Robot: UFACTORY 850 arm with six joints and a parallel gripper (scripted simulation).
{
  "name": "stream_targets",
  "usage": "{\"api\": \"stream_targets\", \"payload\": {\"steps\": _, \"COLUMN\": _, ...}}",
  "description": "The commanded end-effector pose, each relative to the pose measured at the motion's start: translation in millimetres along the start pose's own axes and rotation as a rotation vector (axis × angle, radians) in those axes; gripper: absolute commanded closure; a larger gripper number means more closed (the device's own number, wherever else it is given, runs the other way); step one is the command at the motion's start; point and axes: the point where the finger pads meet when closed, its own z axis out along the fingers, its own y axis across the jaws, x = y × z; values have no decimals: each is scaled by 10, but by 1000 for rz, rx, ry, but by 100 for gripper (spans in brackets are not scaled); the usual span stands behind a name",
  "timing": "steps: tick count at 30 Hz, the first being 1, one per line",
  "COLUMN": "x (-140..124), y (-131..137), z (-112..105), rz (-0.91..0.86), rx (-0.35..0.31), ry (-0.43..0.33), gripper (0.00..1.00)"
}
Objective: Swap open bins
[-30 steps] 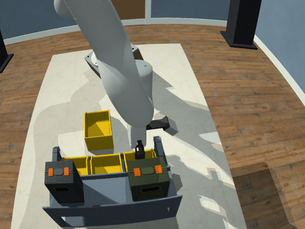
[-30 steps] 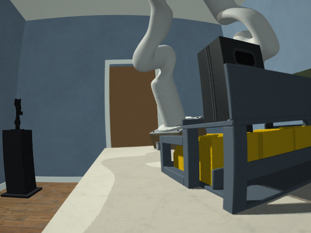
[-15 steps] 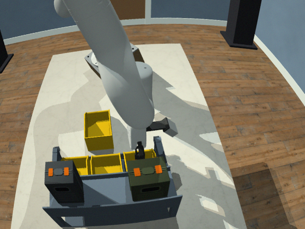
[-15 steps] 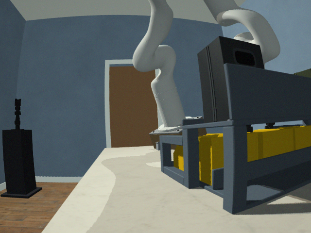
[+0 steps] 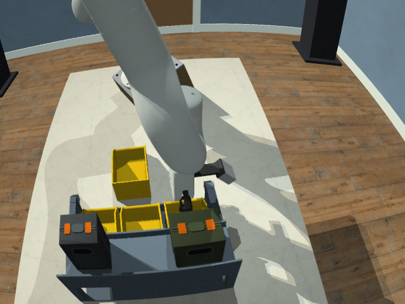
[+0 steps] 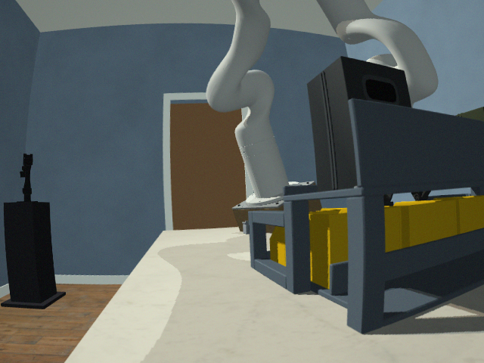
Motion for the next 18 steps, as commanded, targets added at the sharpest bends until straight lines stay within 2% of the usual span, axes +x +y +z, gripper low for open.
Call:
{"api": "stream_targets", "payload": {"steps": 1, "x": 2, "y": 9, "z": 19, "rz": 0, "rx": -2, "ry": 0, "gripper": 5}}
{"api": "stream_targets", "payload": {"steps": 18, "x": 2, "y": 9, "z": 37, "rz": 0, "rx": -2, "ry": 0, "gripper": 5}}
